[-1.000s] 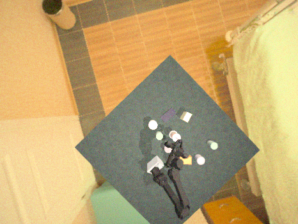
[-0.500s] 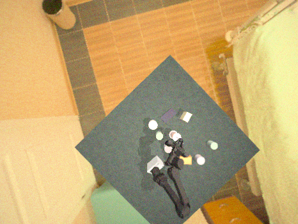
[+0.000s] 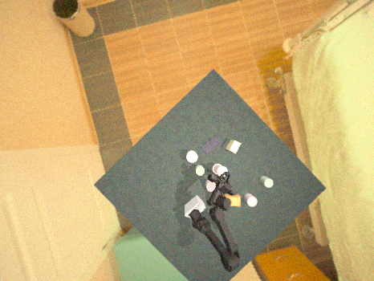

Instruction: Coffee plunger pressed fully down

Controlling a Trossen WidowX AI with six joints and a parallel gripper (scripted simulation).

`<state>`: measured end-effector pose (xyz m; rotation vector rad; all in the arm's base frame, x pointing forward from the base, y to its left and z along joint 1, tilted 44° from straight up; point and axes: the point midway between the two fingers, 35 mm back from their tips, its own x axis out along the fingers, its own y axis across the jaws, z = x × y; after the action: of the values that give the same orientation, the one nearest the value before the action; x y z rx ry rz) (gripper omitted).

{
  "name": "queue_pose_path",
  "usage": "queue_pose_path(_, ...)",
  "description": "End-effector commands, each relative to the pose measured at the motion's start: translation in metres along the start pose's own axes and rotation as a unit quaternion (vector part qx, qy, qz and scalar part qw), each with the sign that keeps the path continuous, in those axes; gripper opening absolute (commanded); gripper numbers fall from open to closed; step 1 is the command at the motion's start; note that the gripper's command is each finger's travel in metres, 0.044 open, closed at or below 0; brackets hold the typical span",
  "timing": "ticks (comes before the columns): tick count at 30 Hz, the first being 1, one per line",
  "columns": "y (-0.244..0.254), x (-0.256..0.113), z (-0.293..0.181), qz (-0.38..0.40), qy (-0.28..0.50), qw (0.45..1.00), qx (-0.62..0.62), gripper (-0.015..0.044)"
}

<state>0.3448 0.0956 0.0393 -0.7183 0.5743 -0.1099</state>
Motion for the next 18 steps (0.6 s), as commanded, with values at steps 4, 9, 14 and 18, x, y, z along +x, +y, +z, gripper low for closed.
queue_pose_path(4,0.002,0.012,-0.036,0.002,0.034,0.999,-0.016,0.0121)
queue_pose_path(9,0.001,0.017,-0.043,0.002,0.033,0.999,-0.017,0.0121)
queue_pose_path(14,0.001,0.022,-0.049,0.002,0.033,0.999,-0.017,0.0121)
queue_pose_path(18,0.000,0.026,-0.054,0.002,0.033,0.999,-0.017,0.0121)
